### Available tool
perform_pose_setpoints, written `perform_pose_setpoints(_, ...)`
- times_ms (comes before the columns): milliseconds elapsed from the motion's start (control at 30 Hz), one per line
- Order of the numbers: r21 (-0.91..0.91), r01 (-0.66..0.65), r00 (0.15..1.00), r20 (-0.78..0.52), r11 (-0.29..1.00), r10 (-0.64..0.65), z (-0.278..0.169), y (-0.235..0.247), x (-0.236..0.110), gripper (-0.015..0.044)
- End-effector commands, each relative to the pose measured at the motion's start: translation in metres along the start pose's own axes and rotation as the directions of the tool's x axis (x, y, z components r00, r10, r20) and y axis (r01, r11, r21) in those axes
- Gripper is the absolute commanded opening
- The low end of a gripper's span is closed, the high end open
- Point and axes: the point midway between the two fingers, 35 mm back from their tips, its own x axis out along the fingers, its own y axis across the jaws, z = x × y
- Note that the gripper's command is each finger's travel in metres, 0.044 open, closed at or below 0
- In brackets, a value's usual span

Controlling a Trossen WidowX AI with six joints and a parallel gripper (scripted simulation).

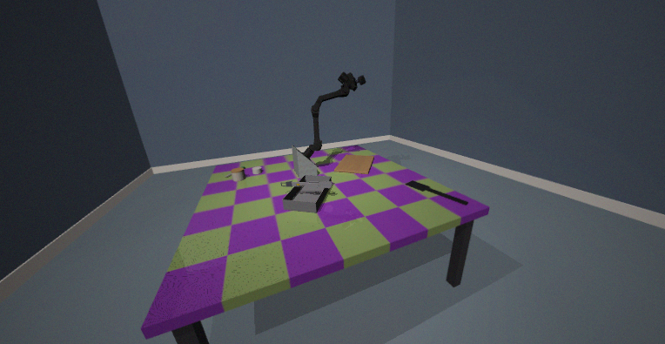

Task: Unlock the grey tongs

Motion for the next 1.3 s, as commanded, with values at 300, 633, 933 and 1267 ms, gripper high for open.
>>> perform_pose_setpoints(300, 0.013, 0.151, 0.973, -0.177, 0.988, -0.147, -0.087, -0.052, 0.000, 0.0440)
perform_pose_setpoints(633, 0.003, 0.272, 0.916, -0.307, 0.962, -0.258, -0.146, -0.086, -0.017, 0.0440)
perform_pose_setpoints(933, -0.041, 0.416, 0.790, -0.479, 0.908, -0.384, -0.221, -0.127, -0.061, 0.0440)
perform_pose_setpoints(1267, -0.123, 0.560, 0.605, -0.615, 0.819, -0.506, -0.280, -0.164, -0.129, 0.0440)
